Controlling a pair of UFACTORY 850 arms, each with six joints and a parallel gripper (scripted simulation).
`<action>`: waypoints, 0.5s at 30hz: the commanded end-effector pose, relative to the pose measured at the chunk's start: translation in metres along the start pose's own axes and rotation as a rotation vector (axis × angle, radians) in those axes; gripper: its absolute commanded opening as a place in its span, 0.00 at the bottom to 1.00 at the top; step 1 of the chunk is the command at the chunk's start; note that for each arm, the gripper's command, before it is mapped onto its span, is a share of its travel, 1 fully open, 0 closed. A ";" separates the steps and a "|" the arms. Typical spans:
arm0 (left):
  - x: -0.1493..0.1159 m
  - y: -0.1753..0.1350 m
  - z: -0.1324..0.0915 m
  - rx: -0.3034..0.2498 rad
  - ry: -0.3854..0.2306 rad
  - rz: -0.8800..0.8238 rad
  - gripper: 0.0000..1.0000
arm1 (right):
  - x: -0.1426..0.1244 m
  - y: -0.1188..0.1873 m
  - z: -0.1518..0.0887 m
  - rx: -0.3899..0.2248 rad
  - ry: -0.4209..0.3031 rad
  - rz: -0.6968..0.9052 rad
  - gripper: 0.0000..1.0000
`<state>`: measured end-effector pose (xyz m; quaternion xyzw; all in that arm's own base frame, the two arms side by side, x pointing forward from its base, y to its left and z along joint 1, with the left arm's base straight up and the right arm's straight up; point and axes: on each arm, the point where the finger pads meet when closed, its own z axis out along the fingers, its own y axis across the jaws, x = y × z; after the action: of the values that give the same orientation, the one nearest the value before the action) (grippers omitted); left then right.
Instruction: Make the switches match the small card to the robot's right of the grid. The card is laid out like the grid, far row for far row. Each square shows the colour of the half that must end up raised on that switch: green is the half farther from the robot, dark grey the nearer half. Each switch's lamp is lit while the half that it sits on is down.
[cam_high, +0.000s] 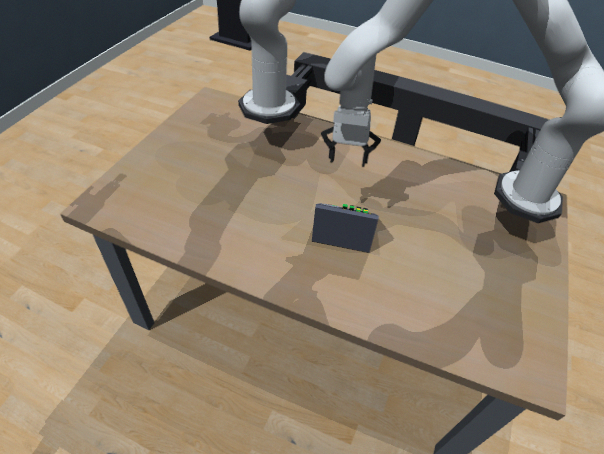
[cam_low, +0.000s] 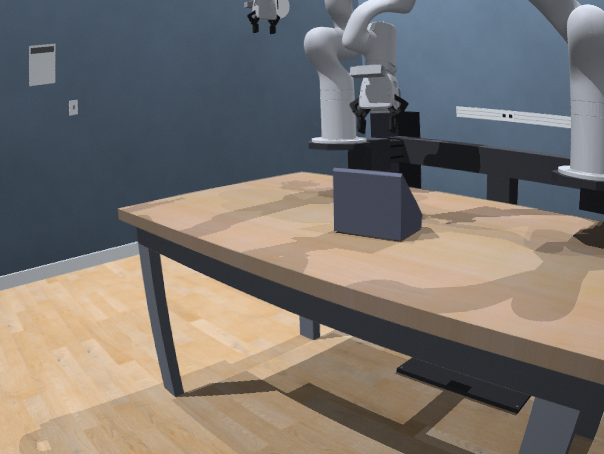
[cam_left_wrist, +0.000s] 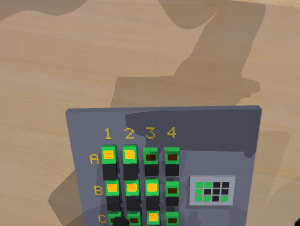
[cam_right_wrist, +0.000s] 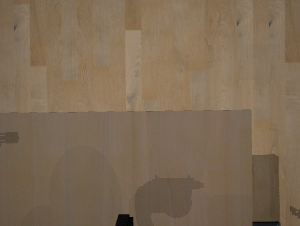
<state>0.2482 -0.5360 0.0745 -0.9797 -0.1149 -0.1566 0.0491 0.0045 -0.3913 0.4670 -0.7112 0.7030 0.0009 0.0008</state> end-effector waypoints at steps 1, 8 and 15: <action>-0.010 0.003 -0.002 -0.008 0.005 -0.004 1.00 | 0.000 0.000 -0.001 0.000 0.002 0.000 1.00; -0.021 0.004 -0.003 -0.015 0.008 -0.008 1.00 | 0.000 0.000 -0.001 0.000 0.002 0.000 1.00; -0.036 0.006 -0.004 -0.025 0.013 -0.012 1.00 | 0.000 0.000 -0.001 0.000 0.002 0.000 1.00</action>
<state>0.2207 -0.5471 0.0674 -0.9788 -0.1178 -0.1630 0.0398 0.0045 -0.3913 0.4670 -0.7112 0.7030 0.0009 0.0008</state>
